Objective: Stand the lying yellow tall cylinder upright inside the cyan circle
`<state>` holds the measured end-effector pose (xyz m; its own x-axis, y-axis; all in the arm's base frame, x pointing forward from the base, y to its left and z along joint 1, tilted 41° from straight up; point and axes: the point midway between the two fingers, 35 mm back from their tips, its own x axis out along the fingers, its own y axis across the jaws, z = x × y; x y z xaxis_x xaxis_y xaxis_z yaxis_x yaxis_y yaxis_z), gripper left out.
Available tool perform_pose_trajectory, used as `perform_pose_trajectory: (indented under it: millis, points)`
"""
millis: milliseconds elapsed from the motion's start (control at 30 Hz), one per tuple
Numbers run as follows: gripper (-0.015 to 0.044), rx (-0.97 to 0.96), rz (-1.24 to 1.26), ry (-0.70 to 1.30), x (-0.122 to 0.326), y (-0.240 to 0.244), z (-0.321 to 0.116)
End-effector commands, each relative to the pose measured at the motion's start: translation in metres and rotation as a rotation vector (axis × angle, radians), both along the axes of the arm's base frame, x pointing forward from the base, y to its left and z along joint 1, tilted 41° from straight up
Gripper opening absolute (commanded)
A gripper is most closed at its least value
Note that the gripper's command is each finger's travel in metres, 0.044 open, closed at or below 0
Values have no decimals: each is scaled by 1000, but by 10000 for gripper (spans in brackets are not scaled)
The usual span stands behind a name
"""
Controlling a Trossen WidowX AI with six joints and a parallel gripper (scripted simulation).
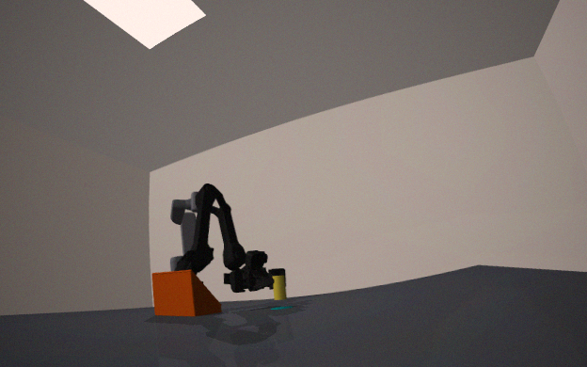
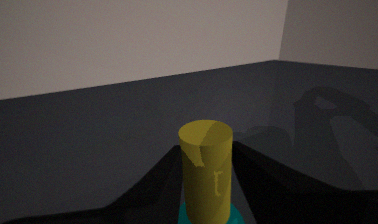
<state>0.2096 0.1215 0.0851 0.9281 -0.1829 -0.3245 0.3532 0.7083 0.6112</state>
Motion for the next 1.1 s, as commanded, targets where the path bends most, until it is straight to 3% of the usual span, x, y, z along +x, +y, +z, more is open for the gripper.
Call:
perform_pose_trajectory:
  millis: [0,667,1033,1067]
  points:
    - [105,-1,-4,-6,0,1,-3]
    - [105,1,-1,1,1,14,-18]
    - [394,1,-1,1,1,14,-18]
    - [400,1,-1,1,1,14,-18]
